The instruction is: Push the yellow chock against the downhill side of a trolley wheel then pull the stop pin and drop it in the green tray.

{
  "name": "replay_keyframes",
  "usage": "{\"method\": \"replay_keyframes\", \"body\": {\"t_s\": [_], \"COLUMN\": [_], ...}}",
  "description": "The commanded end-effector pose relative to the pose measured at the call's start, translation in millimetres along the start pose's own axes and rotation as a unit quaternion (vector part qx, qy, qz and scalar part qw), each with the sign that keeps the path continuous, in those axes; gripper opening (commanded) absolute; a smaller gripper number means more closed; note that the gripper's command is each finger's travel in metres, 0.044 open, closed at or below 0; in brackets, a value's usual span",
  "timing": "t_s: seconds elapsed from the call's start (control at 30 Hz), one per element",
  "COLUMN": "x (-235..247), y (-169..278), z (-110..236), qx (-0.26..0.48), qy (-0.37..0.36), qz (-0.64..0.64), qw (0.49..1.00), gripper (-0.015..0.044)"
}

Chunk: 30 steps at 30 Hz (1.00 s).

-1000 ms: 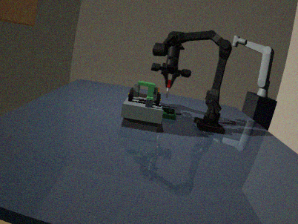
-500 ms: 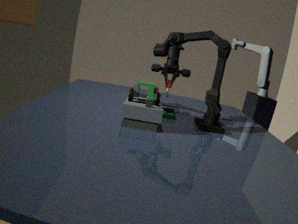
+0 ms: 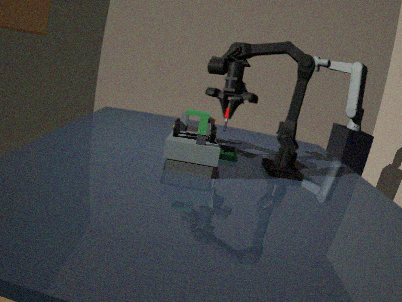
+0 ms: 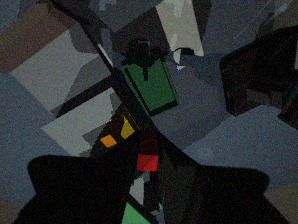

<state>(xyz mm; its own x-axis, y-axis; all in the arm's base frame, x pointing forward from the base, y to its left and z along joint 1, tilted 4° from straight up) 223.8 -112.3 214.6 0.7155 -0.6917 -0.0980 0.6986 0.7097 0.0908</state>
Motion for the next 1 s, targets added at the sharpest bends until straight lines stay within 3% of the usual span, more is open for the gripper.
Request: {"method": "replay_keyframes", "body": {"t_s": [0.0,0.43,0.97], "x": [-2,-7,-11], "y": [2,9,15], "z": [0,0,-1], "qx": [-0.009,-0.03,-0.036], "qy": [-0.012,-0.042,-0.085], "qz": [-0.068,-0.264,-0.468], "qw": [0.998,0.963,0.879], "gripper": [0.0,0.0,0.0]}}
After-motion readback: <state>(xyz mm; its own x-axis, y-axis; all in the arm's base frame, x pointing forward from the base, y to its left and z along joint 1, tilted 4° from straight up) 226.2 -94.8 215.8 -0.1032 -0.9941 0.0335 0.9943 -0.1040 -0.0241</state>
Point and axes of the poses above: the point midway between the two fingers, 35 mm back from their tips, its own z axis back along the fingers, its own x axis across the jaws, y = z × x, the point moved 7 cm from there along z, back along the fingers, and after that the axes turned 9 degrees about -z, right-handed, at the moved point
